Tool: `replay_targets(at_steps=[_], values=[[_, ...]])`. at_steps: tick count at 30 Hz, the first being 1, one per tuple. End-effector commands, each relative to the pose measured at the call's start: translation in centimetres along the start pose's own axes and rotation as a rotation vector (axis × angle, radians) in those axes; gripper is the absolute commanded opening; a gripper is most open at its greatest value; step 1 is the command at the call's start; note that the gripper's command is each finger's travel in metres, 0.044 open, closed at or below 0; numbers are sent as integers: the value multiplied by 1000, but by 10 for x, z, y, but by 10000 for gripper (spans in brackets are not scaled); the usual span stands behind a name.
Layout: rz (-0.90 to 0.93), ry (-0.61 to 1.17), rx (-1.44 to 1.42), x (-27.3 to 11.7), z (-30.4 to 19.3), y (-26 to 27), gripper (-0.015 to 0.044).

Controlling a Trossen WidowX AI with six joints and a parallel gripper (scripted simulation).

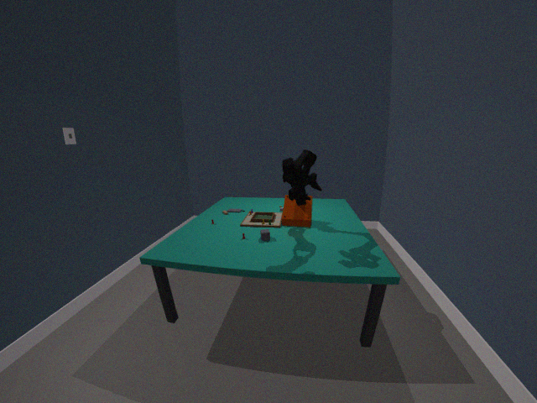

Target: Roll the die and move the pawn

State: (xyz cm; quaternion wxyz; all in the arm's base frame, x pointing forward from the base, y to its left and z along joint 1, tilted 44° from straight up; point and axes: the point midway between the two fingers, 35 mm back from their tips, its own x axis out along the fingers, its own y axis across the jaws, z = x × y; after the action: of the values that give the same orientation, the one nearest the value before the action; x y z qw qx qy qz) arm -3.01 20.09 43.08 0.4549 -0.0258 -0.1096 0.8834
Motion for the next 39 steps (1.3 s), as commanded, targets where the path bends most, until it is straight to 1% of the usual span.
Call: replay_targets(at_steps=[1, 5, 9, 13, 20, 25, 29, 34, 39], values=[[-3, 1, 1, 0, -1, -1, 374], [-80, 38, 27, -2, -18, -26, 275], [-231, 111, 90, -14, -52, -75, 275], [-370, 177, 125, -32, -83, -112, 275], [-582, 274, 260, -82, -136, -170, 275], [-751, 346, 386, -139, -182, -203, 275], [-882, 395, 495, -190, -220, -217, 275], [-1036, 444, 640, -257, -266, -219, 275], [-1175, 477, 793, -323, -310, -204, 275]])
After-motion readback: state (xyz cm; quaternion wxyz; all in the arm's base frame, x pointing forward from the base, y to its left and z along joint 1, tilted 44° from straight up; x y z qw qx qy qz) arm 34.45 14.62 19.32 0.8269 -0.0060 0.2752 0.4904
